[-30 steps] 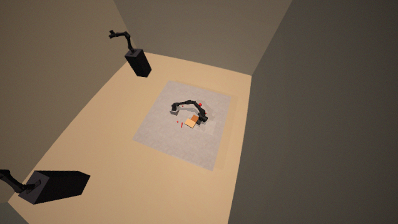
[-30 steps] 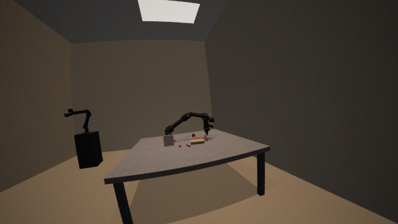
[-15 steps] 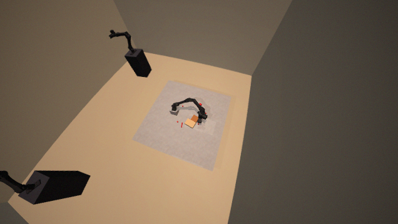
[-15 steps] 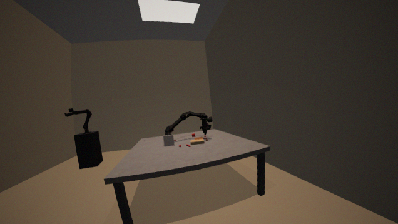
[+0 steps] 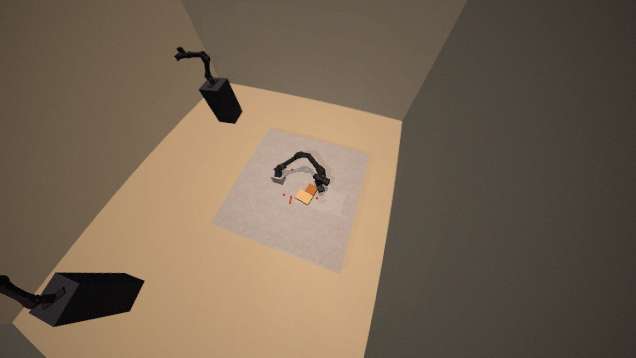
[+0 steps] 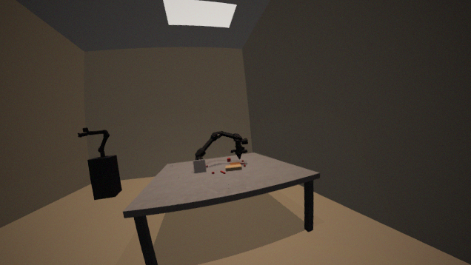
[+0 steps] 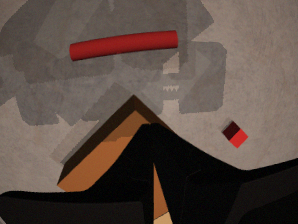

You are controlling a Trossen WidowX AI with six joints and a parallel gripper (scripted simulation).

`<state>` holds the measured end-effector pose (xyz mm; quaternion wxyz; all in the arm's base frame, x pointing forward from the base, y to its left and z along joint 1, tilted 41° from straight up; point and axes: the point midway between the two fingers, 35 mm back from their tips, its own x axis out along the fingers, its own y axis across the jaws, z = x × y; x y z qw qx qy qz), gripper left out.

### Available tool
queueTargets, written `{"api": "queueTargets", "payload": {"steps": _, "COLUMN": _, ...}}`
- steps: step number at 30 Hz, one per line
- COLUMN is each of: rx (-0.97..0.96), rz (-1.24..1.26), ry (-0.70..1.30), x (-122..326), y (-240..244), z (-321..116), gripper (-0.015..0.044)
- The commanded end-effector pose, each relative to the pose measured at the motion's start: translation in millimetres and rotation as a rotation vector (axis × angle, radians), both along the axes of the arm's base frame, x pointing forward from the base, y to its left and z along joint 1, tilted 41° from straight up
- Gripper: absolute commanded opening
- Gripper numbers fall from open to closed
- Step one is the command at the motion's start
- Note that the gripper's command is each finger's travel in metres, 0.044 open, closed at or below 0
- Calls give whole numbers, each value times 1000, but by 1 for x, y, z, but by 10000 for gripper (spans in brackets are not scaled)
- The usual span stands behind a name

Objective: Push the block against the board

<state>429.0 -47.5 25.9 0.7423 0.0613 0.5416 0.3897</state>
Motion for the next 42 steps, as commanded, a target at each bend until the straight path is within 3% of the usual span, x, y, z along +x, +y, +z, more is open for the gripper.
{"api": "queueTargets", "payload": {"steps": 1, "rx": -11, "rz": 84, "ry": -80, "x": -5, "y": 5, "z": 6, "gripper": 0}}
{"api": "queueTargets", "payload": {"steps": 19, "rx": -73, "rz": 538, "ry": -462, "x": -44, "y": 40, "z": 25, "gripper": 0}}
{"api": "queueTargets", "payload": {"steps": 24, "rx": -74, "rz": 543, "ry": -466, "x": -44, "y": 42, "z": 23, "gripper": 0}}
{"api": "queueTargets", "payload": {"steps": 29, "rx": -72, "rz": 542, "ry": -467, "x": -38, "y": 76, "z": -16, "gripper": 0}}
{"api": "queueTargets", "payload": {"steps": 42, "rx": -73, "rz": 542, "ry": -466, "x": -40, "y": 70, "z": -21, "gripper": 0}}
